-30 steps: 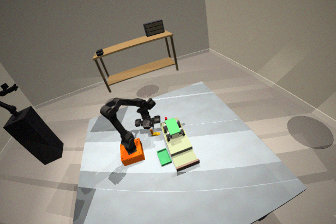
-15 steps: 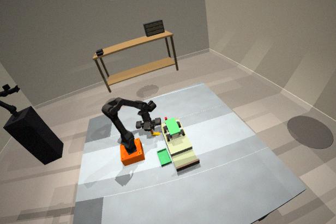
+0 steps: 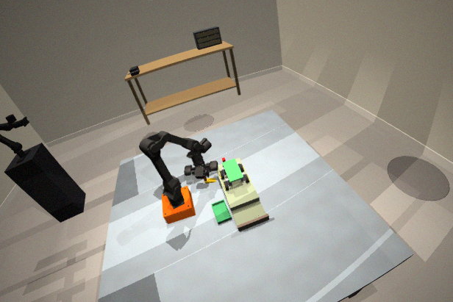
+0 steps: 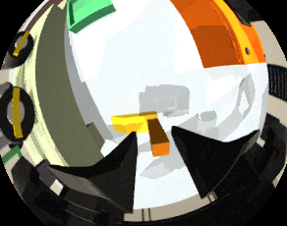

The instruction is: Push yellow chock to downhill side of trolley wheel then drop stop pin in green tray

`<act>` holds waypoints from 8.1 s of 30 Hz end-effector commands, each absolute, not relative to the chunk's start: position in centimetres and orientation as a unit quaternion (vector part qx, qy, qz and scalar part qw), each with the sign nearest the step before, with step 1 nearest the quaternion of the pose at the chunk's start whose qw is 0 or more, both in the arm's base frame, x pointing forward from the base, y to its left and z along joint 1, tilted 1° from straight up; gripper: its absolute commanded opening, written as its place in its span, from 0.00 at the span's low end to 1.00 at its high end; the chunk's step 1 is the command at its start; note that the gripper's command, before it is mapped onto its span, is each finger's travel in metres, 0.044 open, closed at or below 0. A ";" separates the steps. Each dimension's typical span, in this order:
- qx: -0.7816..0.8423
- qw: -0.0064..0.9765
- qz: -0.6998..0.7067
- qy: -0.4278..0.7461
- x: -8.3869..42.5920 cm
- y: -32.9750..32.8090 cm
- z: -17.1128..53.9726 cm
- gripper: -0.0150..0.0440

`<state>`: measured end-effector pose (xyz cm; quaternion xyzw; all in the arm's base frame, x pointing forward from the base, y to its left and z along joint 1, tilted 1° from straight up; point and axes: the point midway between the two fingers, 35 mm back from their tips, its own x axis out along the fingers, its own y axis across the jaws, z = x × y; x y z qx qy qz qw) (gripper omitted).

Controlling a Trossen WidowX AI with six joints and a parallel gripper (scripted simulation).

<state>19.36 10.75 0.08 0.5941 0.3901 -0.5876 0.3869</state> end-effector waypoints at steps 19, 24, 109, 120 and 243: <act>0.593 0.387 -0.588 0.390 19.3 10.7 -0.5 0.25; 0.594 0.384 -0.590 0.390 19.2 10.7 1.3 0.25; 0.314 0.635 -0.307 0.636 19.2 10.6 13.9 0.25; 0.191 0.682 -0.183 0.682 19.2 10.6 14.0 0.25; 0.094 0.710 -0.026 0.697 24.2 -17.5 11.5 0.25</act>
